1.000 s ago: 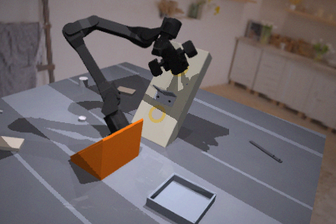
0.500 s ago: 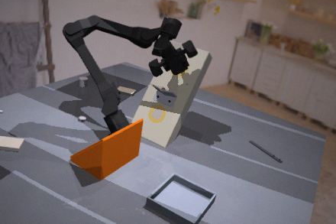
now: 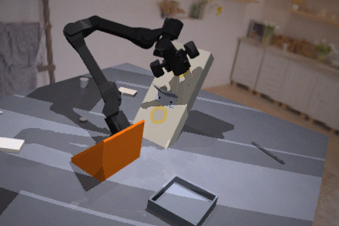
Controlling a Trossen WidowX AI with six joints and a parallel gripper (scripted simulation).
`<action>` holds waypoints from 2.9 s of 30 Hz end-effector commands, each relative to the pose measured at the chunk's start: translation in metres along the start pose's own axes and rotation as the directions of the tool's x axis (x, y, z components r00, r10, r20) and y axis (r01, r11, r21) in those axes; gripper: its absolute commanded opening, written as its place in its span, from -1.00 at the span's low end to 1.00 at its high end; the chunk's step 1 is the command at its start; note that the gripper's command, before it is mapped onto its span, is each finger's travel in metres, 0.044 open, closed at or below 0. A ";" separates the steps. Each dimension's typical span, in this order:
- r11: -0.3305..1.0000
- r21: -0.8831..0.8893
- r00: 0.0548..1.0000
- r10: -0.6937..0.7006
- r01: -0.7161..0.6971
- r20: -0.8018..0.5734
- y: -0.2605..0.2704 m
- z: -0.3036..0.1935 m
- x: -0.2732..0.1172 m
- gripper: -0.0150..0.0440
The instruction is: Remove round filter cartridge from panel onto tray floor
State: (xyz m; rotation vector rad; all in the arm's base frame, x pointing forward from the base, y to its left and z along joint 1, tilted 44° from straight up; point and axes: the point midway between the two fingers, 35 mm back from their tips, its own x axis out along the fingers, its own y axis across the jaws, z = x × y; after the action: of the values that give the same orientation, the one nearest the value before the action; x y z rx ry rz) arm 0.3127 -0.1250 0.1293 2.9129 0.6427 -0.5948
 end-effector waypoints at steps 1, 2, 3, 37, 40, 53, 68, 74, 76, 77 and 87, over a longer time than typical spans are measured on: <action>1.000 0.006 1.000 0.001 -0.001 0.003 0.000 0.001 0.000 -0.16; 1.000 0.006 1.000 0.001 -0.001 0.003 0.000 0.001 0.000 -0.16; 1.000 0.006 1.000 0.001 -0.001 0.003 0.000 0.001 0.000 -0.16; 1.000 0.006 1.000 0.001 -0.001 0.002 0.000 0.001 0.005 -0.16; 1.000 0.005 1.000 0.001 -0.001 0.002 0.000 0.001 0.009 -0.16; 1.000 0.005 1.000 0.001 -0.001 0.002 0.000 0.001 0.014 -0.16; 1.000 0.005 1.000 0.001 -0.001 0.002 0.000 0.001 0.019 -0.16; 1.000 0.005 1.000 0.001 -0.001 0.002 0.000 0.001 0.021 -0.16; 1.000 0.005 1.000 0.001 -0.001 0.002 0.000 0.001 0.021 -0.16; 1.000 0.005 1.000 0.001 -0.001 0.002 0.000 0.001 0.022 -0.16; 1.000 0.005 1.000 0.001 -0.001 0.001 0.000 0.000 0.025 -0.16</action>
State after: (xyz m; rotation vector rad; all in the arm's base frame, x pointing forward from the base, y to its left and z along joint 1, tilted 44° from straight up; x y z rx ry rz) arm 0.3230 -0.1221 0.1263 2.9355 0.6255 -0.5738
